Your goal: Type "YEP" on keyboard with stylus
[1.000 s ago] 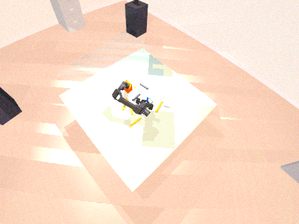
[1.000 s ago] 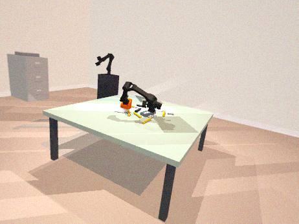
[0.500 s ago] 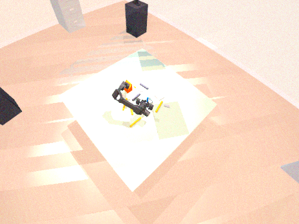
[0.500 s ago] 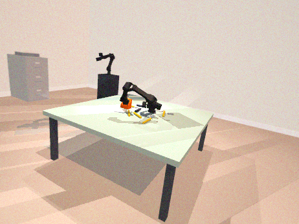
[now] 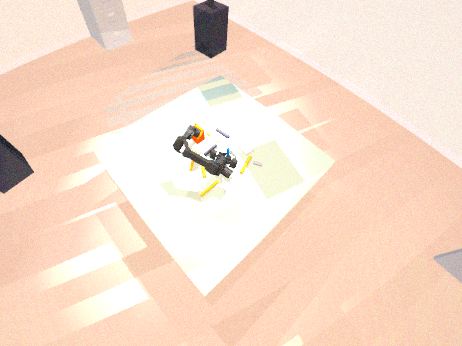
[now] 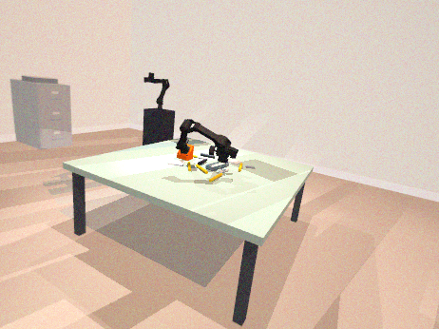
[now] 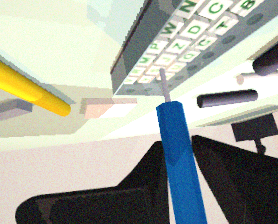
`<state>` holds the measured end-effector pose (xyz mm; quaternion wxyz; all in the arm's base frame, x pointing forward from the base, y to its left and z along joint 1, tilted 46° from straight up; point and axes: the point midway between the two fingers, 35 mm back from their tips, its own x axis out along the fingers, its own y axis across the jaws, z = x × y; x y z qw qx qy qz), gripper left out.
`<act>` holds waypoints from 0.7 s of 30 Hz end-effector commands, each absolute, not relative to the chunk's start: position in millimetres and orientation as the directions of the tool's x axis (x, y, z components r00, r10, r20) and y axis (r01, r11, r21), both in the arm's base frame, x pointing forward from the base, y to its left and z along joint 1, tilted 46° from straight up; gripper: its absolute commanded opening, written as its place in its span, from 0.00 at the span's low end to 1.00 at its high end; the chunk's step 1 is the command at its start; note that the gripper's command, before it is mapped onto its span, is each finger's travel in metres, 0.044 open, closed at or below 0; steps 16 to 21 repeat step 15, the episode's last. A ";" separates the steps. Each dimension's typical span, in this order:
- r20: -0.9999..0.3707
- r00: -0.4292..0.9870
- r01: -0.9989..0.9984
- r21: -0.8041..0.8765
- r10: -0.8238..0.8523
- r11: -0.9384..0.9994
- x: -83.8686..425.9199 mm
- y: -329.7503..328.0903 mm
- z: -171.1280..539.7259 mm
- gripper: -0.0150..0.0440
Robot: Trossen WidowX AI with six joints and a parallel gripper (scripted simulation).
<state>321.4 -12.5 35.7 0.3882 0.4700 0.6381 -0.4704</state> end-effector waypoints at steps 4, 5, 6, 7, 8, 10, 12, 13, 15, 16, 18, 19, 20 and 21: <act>-0.940 -0.245 0.968 -0.223 0.239 0.117 324.3 -0.4 48.2 0.39; -0.940 -0.248 0.967 -0.223 0.233 0.126 324.0 -2.4 45.0 0.40; -0.940 -0.248 0.967 -0.223 0.233 0.126 324.0 -2.4 45.0 0.39; -0.940 -0.248 0.967 -0.223 0.233 0.126 324.0 -2.4 45.0 0.39; -0.940 -0.248 0.967 -0.223 0.233 0.126 324.0 -2.4 45.0 0.39; -0.940 -0.248 0.967 -0.223 0.233 0.126 324.0 -2.4 45.0 0.39; -0.940 -0.248 0.967 -0.223 0.233 0.126 324.0 -2.4 45.0 0.39; -0.940 -0.248 0.967 -0.223 0.233 0.126 324.0 -2.4 45.0 0.39; -0.940 -0.248 0.967 -0.223 0.233 0.126 324.0 -2.4 45.0 0.39; -0.940 -0.248 0.967 -0.223 0.233 0.126 324.0 -2.4 45.0 0.39; -0.940 -0.248 0.967 -0.223 0.233 0.126 324.0 -2.4 45.0 0.39; -0.940 -0.248 0.967 -0.223 0.233 0.126 324.0 -2.4 45.0 0.39; -0.940 -0.248 0.967 -0.223 0.233 0.126 324.0 -2.4 45.0 0.39; -0.940 -0.248 0.967 -0.223 0.233 0.126 324.0 -2.4 45.0 0.39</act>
